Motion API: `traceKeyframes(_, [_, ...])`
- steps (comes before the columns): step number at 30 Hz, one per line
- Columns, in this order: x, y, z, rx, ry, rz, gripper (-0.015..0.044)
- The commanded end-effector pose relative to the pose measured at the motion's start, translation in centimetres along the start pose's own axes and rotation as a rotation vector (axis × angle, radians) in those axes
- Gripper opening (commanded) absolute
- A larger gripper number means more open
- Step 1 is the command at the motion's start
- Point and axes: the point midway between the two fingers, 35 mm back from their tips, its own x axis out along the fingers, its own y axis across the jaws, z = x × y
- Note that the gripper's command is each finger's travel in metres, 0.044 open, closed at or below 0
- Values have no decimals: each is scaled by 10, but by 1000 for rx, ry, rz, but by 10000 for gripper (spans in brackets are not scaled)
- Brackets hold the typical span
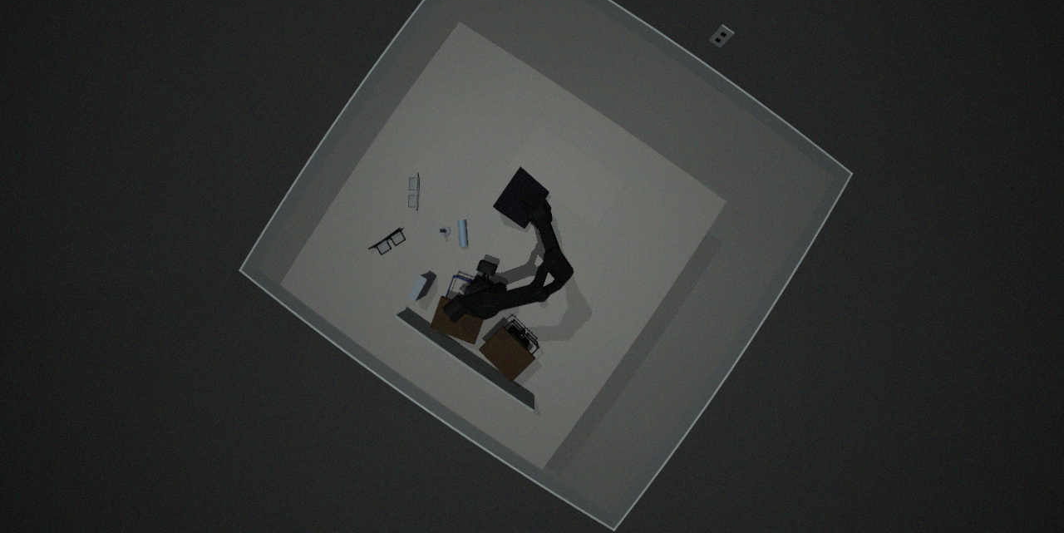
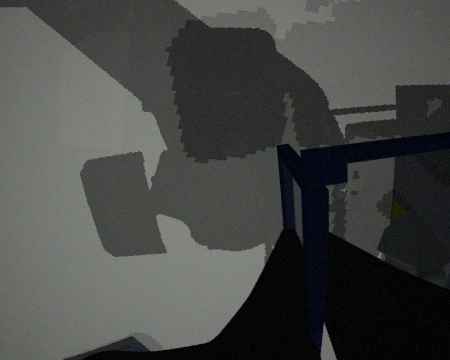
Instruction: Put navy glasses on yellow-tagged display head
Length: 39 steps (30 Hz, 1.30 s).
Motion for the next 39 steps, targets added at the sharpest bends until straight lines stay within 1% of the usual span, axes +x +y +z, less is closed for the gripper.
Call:
traceKeyframes(1, [1,-7,0,5,-5,0,0])
traceKeyframes(28, [4,-45,0,4,-5,-2,0])
traceKeyframes(39, [5,-48,0,4,-5,-2,0])
